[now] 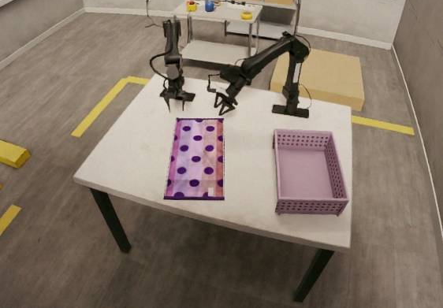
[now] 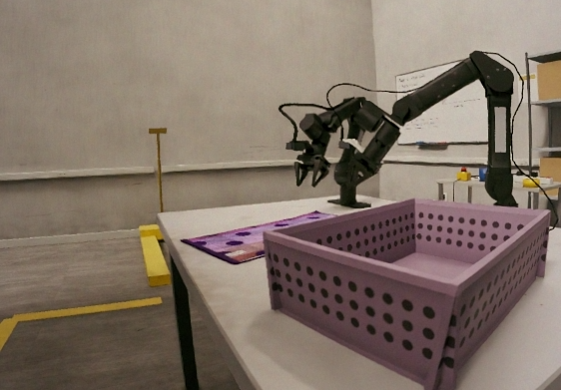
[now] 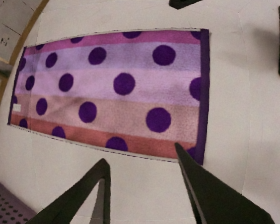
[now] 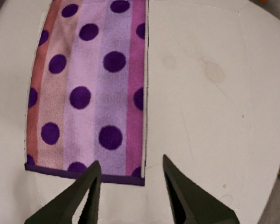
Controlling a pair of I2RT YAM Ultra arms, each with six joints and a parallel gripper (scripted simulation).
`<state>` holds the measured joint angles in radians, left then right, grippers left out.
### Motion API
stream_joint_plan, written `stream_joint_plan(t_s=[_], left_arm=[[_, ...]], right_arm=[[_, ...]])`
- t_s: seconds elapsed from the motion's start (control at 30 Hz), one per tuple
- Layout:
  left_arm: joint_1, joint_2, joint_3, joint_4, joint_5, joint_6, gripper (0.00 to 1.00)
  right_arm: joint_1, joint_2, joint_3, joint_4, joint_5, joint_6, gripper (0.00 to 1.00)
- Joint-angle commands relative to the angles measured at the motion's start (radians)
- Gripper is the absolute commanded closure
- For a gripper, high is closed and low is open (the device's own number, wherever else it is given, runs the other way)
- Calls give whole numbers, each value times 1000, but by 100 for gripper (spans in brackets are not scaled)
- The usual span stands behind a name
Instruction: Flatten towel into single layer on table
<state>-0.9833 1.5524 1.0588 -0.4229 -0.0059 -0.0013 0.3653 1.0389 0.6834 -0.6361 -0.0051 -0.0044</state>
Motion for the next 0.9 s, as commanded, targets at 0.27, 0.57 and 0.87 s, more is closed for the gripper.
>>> stream_joint_plan(t_s=[0.27,0.57,0.87], left_arm=[[79,31,147,-134,4,-4,36],[80,30,147,-136,8,-4,36],[78,34,129,-124,4,-1,36]], right_arm=[[-19,179,209,30,7,2,36],[-19,158,210,31,7,2,36],[-19,158,210,31,7,2,36]])
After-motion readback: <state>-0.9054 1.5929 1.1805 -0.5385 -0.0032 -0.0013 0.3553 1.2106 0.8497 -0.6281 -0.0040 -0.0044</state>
